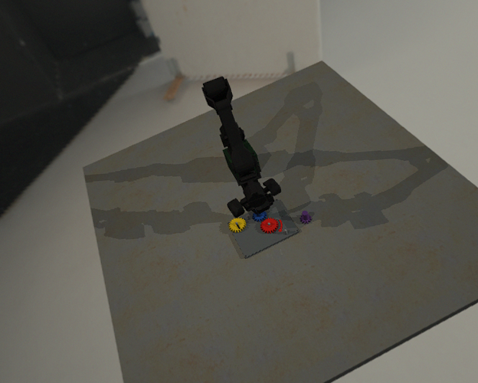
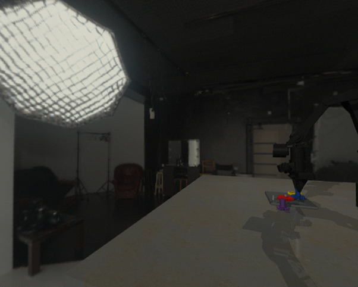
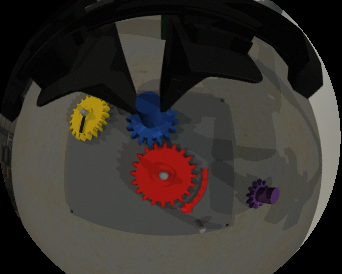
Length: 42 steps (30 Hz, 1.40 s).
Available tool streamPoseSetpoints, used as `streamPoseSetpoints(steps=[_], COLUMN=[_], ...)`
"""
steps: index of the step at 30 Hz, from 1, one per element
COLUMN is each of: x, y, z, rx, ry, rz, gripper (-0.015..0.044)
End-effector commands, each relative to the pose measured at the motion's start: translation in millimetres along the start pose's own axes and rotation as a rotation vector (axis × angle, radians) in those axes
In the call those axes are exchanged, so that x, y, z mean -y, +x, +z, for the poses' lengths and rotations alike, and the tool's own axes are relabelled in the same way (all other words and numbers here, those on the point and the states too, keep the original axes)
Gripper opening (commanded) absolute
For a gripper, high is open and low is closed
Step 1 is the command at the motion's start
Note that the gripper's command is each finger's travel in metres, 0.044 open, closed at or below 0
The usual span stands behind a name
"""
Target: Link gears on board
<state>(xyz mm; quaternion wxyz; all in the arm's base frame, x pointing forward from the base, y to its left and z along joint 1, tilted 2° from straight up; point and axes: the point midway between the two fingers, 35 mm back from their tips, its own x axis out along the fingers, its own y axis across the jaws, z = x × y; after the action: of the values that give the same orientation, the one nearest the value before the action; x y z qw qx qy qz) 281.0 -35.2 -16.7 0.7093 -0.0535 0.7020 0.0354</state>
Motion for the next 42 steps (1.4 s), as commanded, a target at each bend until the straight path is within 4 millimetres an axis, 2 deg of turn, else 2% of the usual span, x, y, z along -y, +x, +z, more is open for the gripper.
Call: streamPoseSetpoints(steps=[1, 15, 24, 29, 32, 35, 40, 42], x=[0.0, 0.4, 0.1, 0.0, -0.1, 0.0, -0.1, -0.2], y=[1.3, 4.4, 6.9, 4.9, 2.8, -5.6, -37.5, -42.9], z=[0.6, -0.6, 0.6, 0.5, 0.4, 1.0, 1.1, 0.7], rx=[0.001, 0.0, 0.0, 0.001, 0.001, 0.001, 0.001, 0.001], ry=[-0.051, -0.331, -0.284, -0.232, -0.179, -0.173, -0.153, -0.149], rz=[-0.002, -0.002, -0.002, -0.002, -0.002, -0.002, -0.002, -0.002], gripper=[0.0, 0.0, 0.0, 0.0131, 0.014, 0.014, 0.014, 0.014])
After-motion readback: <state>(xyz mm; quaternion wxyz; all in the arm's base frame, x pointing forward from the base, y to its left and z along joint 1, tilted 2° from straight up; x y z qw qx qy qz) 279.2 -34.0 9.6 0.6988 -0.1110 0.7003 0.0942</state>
